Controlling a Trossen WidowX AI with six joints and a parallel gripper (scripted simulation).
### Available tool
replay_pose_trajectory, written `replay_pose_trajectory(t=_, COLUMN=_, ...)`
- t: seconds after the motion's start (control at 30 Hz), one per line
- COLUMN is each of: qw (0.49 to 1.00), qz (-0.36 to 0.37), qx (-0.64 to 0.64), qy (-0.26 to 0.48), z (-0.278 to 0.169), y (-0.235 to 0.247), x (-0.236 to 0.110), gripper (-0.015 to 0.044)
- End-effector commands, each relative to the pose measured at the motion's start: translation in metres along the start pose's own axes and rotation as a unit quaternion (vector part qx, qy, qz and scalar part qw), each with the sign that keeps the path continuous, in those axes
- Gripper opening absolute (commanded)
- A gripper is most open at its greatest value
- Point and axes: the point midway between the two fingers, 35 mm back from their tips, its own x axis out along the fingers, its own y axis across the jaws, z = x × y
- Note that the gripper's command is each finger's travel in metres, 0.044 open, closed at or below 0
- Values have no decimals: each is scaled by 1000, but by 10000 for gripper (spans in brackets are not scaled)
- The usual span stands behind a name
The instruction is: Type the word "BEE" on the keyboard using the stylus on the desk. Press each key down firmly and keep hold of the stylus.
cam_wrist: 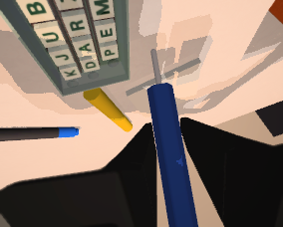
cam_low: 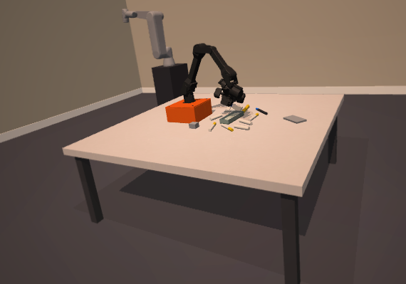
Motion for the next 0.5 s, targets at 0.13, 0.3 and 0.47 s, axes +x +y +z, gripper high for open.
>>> replay_pose_trajectory(t=0.13, qw=993, qz=80, qx=-17, qy=89, z=8, y=19, x=-36, gripper=0)
replay_pose_trajectory(t=0.3, qw=982, qz=134, qx=-27, qy=133, z=16, y=27, x=-61, gripper=0)
replay_pose_trajectory(t=0.47, qw=980, qz=141, qx=-29, qy=139, z=17, y=28, x=-64, gripper=0)
